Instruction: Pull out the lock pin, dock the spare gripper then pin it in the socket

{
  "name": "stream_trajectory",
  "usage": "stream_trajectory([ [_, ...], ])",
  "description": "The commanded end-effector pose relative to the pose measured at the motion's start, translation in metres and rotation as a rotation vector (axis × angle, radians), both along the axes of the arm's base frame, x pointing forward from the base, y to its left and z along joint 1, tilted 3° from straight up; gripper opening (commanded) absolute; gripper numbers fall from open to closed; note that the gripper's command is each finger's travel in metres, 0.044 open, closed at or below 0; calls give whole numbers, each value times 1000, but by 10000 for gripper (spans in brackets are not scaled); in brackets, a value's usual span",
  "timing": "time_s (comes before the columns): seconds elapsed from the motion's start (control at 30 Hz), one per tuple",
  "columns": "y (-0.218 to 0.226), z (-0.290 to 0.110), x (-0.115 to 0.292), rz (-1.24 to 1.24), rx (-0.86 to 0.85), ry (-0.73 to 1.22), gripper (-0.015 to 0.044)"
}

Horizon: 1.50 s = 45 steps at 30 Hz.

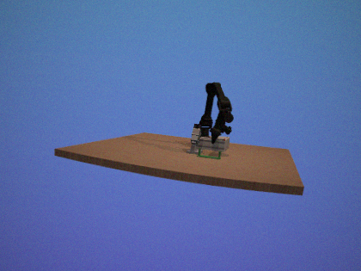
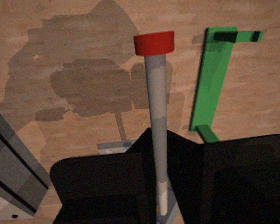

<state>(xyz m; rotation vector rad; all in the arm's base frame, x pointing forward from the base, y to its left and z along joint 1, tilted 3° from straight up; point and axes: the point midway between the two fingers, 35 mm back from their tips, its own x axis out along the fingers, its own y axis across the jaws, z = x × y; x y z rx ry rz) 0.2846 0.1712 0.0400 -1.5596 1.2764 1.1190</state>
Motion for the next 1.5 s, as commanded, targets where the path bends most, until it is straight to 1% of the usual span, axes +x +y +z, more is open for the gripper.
stream_trajectory([
  [0.0,-3,-20,-3,0,-7,13,0],
  [0.13,-3,-25,-3,-1,-6,8,0],
  [1.47,-25,-21,0,-1,-3,1,0],
])
